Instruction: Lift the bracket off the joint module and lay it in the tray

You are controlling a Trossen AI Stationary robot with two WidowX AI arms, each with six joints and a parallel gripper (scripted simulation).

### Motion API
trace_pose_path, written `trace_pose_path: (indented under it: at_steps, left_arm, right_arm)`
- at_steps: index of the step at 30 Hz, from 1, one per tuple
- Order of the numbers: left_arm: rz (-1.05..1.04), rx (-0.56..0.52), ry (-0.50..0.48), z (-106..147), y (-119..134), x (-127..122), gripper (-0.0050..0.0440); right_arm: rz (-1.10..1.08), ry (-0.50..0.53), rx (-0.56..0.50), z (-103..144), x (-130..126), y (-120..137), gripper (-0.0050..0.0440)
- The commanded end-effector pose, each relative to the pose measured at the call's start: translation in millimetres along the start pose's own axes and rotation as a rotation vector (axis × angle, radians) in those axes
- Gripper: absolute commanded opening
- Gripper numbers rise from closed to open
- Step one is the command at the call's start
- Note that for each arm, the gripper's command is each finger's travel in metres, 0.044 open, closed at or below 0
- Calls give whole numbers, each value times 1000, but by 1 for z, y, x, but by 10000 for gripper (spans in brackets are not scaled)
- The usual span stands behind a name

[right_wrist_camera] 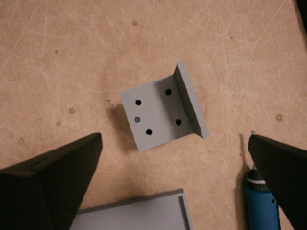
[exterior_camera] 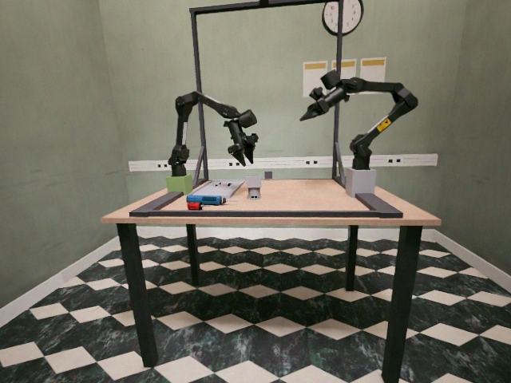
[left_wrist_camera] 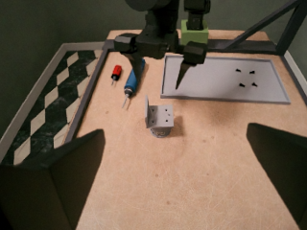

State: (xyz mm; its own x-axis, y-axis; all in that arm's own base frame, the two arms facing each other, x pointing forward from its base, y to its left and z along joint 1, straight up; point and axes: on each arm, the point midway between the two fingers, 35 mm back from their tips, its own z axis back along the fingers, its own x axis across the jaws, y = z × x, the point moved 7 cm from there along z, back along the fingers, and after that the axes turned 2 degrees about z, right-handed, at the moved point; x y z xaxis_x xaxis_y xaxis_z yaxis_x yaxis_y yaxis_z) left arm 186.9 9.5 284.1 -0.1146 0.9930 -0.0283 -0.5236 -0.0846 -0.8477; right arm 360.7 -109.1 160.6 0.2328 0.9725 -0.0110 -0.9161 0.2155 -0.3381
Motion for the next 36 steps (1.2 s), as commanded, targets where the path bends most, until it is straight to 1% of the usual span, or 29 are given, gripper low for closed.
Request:
trace_pose_path:
  at_steps: [1,2,4,8,15,19,21,24,27,33,36]
  left_arm:
    - [3,-13,1,3,-3,0,440]
    - [3,-13,1,3,-3,0,440]
    - [3,-13,1,3,-3,0,440]
    - [3,-13,1,3,-3,0,440]
    - [3,-13,1,3,-3,0,440]
    - [3,-13,1,3,-3,0,440]
    - [3,-13,1,3,-3,0,440]
    - [3,-13,1,3,-3,0,440]
    - [3,-13,1,3,-3,0,440]
    - [3,-13,1,3,-3,0,440]
    - [3,-13,1,3,-3,0,440]
  right_arm:
    - [-1,2,-31,9,0,-4,416]
    - [2,4,-35,10,0,-6,392]
    - [2,4,-35,10,0,-6,392]
    - [36,6,8,3,-4,-13,296]
    - [169,-6,141,-13,-13,-36,130]
    - [255,-26,220,-26,-19,-48,130]
    - [255,-26,220,-26,-19,-48,130]
    - [302,-43,272,-33,-22,-52,130]
    - [330,-54,301,-37,-24,-55,130]
    - [347,-63,314,-40,-23,-56,130]
    - [346,-66,327,-50,-24,-52,130]
